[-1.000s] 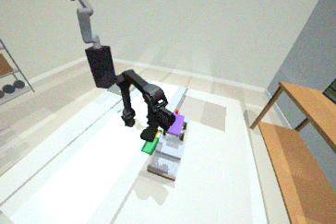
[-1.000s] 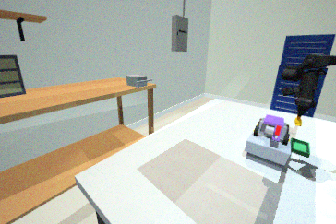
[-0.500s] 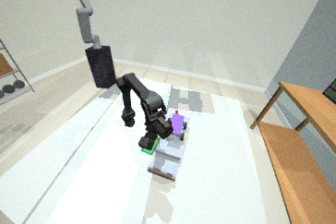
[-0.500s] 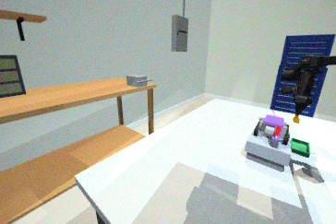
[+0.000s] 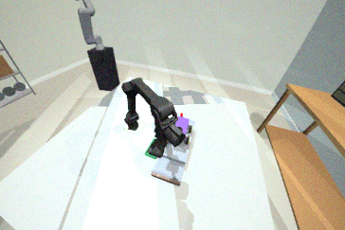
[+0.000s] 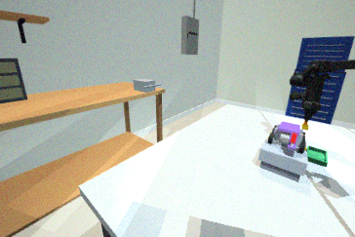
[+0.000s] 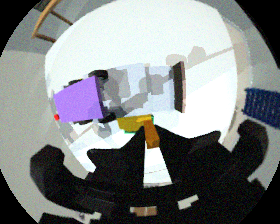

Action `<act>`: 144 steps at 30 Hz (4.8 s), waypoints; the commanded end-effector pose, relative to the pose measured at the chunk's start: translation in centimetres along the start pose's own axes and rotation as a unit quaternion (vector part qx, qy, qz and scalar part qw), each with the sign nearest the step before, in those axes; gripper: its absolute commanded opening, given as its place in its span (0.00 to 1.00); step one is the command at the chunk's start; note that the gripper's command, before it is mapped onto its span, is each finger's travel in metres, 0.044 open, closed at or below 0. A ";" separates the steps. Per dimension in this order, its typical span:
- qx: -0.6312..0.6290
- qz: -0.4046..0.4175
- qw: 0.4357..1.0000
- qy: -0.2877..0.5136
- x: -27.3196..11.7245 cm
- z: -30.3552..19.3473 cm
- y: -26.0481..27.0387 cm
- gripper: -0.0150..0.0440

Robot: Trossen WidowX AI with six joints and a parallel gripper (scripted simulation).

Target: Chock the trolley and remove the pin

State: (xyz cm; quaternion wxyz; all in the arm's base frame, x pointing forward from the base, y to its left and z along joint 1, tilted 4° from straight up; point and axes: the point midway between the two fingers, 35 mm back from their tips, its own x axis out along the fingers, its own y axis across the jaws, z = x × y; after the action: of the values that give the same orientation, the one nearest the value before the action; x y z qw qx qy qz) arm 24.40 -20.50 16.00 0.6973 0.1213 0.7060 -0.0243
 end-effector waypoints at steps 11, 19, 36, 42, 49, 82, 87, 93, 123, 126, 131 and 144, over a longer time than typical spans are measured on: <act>0.002 0.001 1.000 -0.001 3.5 0.1 0.0 0.25; 0.001 0.002 1.000 -0.001 5.5 0.1 0.0 0.25; 0.001 0.002 1.000 -0.001 6.2 0.1 1.0 0.25; 0.001 0.002 1.000 -0.001 6.3 0.0 1.7 0.25; 0.001 0.003 1.000 -0.001 6.3 0.0 2.4 0.25; 0.001 0.000 1.000 0.002 6.3 -0.1 3.5 0.58; 0.001 0.001 1.000 0.001 5.4 -0.1 3.4 0.58; 0.001 0.003 1.000 -0.001 3.3 -0.1 3.4 0.58; 0.084 -0.028 0.991 -0.097 -1.0 4.6 7.2 0.58; 0.144 -0.010 0.985 -0.092 -1.1 4.8 8.5 0.58; 0.242 0.020 0.967 -0.078 -1.2 4.9 10.7 0.58; 0.485 0.071 0.871 -0.015 -1.6 4.8 16.3 0.58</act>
State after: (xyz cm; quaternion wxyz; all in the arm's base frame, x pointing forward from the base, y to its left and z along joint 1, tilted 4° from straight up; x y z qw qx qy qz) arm 32.24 -7.22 19.39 0.6007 0.4524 0.5934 -0.2870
